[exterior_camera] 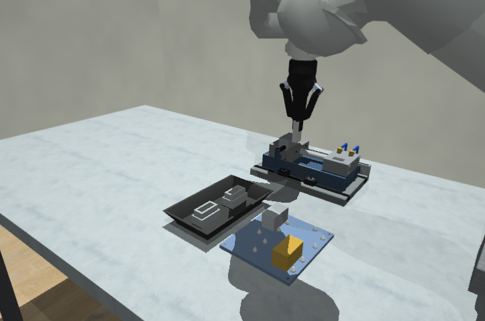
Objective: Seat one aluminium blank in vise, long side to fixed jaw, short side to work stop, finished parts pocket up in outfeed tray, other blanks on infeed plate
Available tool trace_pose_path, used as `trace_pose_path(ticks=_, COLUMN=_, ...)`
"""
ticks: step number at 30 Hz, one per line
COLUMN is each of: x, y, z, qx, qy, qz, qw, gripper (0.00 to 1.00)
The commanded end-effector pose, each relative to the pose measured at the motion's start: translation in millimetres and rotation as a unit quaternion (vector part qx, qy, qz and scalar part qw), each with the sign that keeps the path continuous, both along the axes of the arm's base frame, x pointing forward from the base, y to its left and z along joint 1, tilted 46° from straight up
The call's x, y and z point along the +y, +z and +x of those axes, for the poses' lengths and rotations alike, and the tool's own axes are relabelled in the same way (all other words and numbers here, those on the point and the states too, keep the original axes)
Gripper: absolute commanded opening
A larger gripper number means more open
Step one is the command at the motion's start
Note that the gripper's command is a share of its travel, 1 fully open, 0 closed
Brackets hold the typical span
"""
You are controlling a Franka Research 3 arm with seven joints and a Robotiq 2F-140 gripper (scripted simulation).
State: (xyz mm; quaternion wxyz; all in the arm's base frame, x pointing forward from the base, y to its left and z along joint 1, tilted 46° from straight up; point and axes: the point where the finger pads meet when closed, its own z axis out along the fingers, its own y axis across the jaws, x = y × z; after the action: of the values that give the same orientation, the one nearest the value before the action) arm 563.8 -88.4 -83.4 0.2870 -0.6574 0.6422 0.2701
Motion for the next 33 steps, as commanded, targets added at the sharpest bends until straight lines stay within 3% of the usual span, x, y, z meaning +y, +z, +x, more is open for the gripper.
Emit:
trace_pose_path(ticks=1, x=1.8, y=0.2, z=2.9, qx=-0.001, qy=-0.001, qz=0.0, qw=1.0, gripper=0.0)
trace_pose_path(ticks=33, x=1.8, y=0.0, z=-4.4, qx=-0.001, qy=-0.001, qz=0.0, qw=1.0, gripper=0.0)
